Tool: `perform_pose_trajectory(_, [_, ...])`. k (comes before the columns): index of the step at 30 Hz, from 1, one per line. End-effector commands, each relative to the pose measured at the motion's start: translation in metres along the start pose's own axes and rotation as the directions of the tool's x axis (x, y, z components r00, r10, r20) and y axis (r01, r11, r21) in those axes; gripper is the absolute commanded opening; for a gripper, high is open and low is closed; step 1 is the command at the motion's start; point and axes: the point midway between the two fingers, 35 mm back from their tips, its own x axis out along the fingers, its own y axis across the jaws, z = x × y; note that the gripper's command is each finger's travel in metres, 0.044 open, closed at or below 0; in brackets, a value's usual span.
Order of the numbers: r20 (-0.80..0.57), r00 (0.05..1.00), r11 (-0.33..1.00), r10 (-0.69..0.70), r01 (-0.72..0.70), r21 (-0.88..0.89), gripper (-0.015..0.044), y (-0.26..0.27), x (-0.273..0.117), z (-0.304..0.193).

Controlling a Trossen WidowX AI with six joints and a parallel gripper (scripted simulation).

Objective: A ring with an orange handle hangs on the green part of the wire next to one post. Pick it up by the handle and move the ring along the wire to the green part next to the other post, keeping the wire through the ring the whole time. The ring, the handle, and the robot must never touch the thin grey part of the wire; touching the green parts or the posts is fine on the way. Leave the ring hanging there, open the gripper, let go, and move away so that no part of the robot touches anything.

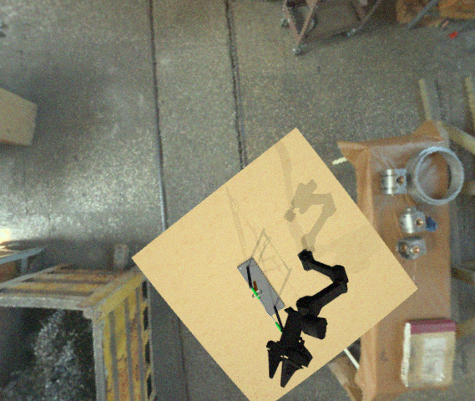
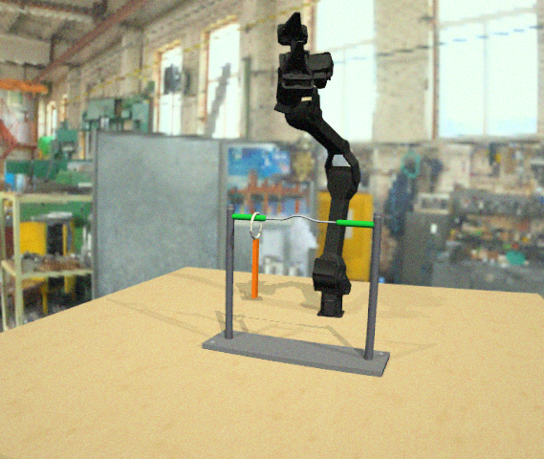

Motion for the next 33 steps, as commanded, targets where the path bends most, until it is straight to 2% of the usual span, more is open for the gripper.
perform_pose_trajectory(1, [-0.001, 1.000, 1.000, 0.001, -0.001, 0.001, 0.0374, 0.000, 0.000, 0.000])
perform_pose_trajectory(9, [-0.075, 0.992, 0.991, 0.101, -0.094, 0.097, 0.0164, 0.034, -0.030, -0.023])
perform_pose_trajectory(21, [-0.218, 0.934, 0.921, 0.283, -0.201, 0.333, 0.0160, 0.104, -0.107, -0.060])
perform_pose_trajectory(33, [-0.326, 0.844, 0.801, 0.426, -0.185, 0.570, 0.0160, 0.181, -0.195, -0.082])
